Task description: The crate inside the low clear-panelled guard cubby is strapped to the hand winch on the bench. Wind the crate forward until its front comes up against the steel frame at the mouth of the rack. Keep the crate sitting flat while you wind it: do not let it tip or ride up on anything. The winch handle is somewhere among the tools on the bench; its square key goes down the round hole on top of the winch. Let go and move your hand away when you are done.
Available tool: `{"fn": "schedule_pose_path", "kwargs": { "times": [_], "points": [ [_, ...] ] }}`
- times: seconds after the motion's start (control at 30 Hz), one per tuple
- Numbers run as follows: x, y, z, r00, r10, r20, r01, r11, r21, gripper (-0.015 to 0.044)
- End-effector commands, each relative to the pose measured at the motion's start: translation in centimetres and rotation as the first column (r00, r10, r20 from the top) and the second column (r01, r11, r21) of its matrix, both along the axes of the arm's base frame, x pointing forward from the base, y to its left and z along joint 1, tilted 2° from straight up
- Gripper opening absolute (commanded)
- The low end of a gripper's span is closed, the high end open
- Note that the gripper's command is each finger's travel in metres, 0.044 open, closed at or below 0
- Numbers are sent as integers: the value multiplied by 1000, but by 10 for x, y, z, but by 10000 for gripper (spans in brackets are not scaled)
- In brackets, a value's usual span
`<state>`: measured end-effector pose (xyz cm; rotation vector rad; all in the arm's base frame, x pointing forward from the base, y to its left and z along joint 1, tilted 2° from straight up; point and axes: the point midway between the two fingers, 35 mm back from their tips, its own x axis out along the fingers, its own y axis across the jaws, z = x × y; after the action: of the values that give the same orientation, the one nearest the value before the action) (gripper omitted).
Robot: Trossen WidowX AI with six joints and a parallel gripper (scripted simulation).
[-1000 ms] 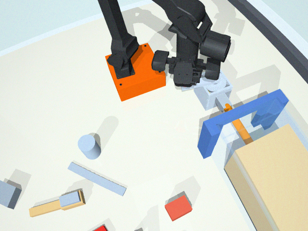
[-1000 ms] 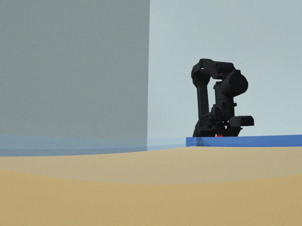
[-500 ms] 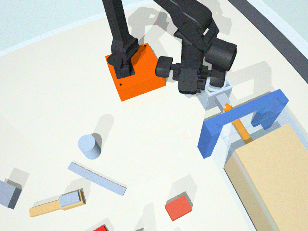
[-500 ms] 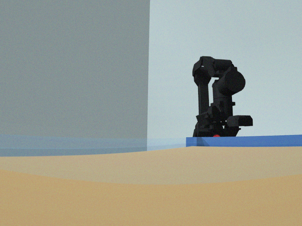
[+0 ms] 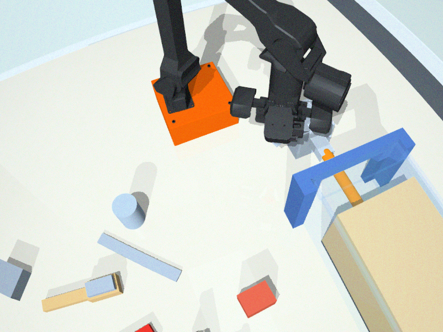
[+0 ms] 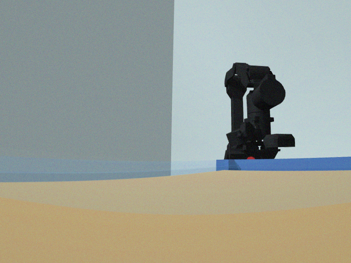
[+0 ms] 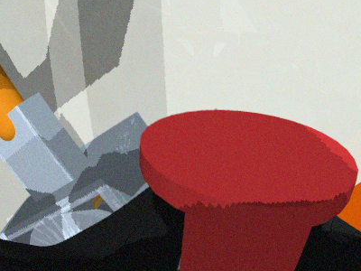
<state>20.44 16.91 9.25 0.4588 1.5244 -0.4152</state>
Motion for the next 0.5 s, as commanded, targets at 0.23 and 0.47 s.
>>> {"fn": "schedule_pose_path", "kwargs": {
  "times": [0.23,0.47],
  "points": [
    [24,17,2,1000,1,30,-2,1000,20,0],
    [32,24,3,1000,1,31,-2,1000,21,0]
  ]
}}
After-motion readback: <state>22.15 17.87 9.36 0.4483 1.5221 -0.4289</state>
